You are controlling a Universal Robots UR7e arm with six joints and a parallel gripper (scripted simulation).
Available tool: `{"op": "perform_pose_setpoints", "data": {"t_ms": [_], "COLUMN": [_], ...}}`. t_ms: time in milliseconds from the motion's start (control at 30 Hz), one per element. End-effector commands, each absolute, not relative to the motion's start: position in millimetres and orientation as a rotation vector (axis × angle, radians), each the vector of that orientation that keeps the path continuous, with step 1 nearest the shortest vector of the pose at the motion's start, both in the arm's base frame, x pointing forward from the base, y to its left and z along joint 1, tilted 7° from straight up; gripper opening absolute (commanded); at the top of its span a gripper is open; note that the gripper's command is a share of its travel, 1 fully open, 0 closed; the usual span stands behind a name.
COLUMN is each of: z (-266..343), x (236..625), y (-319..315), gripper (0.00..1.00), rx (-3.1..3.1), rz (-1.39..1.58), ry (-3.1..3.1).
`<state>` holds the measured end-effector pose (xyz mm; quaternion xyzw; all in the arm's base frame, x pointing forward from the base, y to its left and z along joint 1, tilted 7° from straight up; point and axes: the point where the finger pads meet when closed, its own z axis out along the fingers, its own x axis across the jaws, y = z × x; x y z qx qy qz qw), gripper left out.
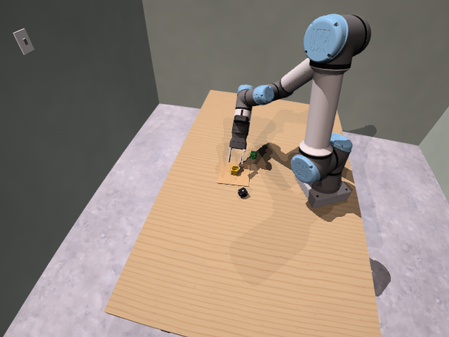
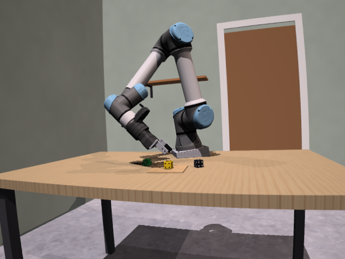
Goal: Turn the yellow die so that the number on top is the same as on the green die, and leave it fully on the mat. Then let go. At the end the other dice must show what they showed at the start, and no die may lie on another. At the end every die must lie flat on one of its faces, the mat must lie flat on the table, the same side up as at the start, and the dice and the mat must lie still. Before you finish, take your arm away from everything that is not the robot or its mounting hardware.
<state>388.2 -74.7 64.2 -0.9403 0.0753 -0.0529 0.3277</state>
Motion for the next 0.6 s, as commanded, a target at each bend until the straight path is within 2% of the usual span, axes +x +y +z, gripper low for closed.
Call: {"op": "perform_pose_setpoints", "data": {"t_ms": [0,567], "z": [74.7,76.6], "x": [387.8,387.0], "y": [-73.8,-70.9], "gripper": [1.00,1.00], "rx": [-2.462,-2.607], "rz": [-0.139,-0.115], "ry": [0.197,0.207]}}
